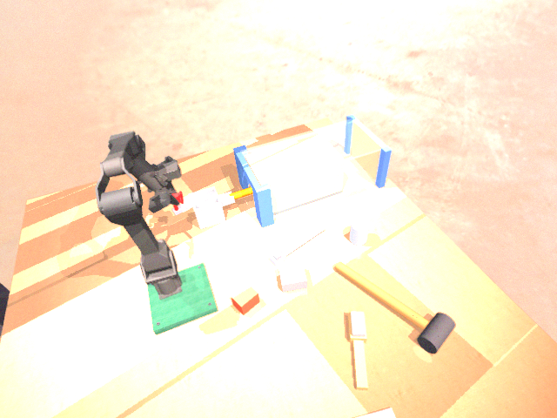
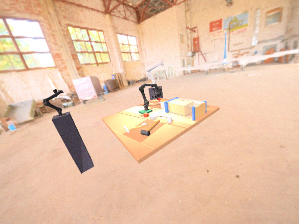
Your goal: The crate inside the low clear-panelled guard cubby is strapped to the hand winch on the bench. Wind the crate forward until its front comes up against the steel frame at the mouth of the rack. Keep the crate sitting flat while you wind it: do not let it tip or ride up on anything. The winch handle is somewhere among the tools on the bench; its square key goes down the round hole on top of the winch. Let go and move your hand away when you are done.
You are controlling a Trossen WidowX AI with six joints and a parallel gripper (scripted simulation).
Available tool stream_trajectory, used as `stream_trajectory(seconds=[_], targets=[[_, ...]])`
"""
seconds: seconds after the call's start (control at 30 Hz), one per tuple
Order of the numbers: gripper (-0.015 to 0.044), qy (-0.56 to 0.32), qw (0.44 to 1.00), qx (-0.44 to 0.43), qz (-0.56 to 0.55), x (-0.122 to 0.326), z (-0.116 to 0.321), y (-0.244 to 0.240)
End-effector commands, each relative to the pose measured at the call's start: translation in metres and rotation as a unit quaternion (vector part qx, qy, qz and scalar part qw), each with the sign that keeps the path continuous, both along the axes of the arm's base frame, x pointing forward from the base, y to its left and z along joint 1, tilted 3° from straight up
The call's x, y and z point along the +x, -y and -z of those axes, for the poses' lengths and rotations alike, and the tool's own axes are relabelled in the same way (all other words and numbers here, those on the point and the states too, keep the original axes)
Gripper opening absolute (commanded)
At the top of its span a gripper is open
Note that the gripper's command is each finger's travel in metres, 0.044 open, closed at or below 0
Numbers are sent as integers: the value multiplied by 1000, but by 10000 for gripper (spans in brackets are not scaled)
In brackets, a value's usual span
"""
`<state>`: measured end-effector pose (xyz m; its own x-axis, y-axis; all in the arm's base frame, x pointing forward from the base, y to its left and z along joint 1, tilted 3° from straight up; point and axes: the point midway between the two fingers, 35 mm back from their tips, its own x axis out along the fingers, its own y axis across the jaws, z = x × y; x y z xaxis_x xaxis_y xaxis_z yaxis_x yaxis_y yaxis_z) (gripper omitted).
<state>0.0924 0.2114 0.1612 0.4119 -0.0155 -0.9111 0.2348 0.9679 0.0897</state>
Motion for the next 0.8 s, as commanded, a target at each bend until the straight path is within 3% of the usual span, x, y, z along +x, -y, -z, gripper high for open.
stream_trajectory(seconds=[0.0, 0.77], targets=[[0, 1, 1000, -15, 8, 6, 5, 15], [0, 2, 1000, -16, 8, 23, 6, 40]])
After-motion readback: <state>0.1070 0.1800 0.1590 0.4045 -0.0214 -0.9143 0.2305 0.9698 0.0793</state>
